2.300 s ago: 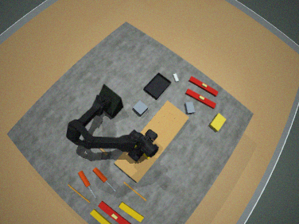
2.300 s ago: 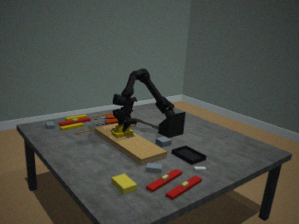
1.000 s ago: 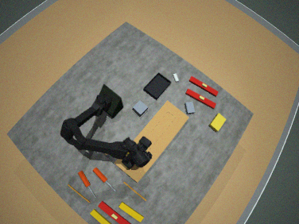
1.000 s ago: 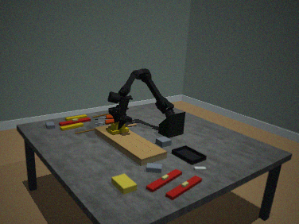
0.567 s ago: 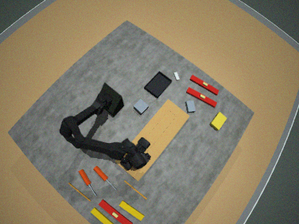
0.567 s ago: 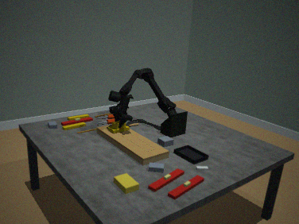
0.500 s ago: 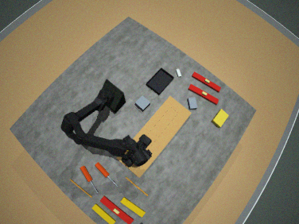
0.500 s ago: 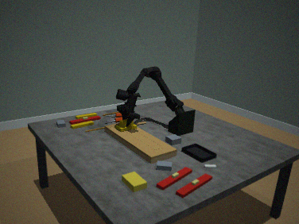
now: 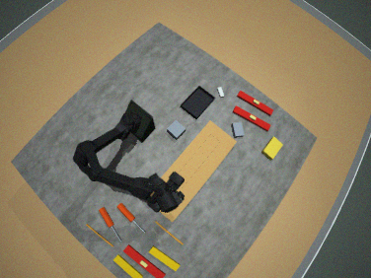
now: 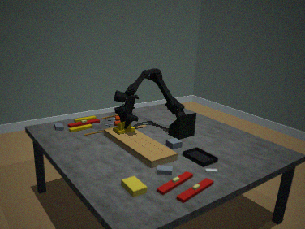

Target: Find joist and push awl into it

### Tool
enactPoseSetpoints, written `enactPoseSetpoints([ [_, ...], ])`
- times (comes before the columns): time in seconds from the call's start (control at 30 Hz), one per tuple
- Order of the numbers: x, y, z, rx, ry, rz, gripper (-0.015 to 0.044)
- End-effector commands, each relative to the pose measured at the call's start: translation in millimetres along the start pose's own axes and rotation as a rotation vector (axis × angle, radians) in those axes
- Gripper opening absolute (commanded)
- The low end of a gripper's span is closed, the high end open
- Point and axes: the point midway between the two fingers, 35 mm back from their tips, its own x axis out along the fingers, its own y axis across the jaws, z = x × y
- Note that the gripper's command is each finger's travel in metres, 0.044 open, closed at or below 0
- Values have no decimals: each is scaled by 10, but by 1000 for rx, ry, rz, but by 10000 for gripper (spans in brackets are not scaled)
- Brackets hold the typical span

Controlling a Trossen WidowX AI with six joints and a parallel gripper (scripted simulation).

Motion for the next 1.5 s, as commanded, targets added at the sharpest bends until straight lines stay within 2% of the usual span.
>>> enactPoseSetpoints([
  [0.0, 4, -75, -4, 2, 2, -2, 0],
  [0.6, 1, -324, -3, 2, 2, -4, 0],
  [0.97, -27, -274, 13, 1, 0, -1, 0],
  [1.47, -761, -297, 244, 3, 4, 4, 0],
])
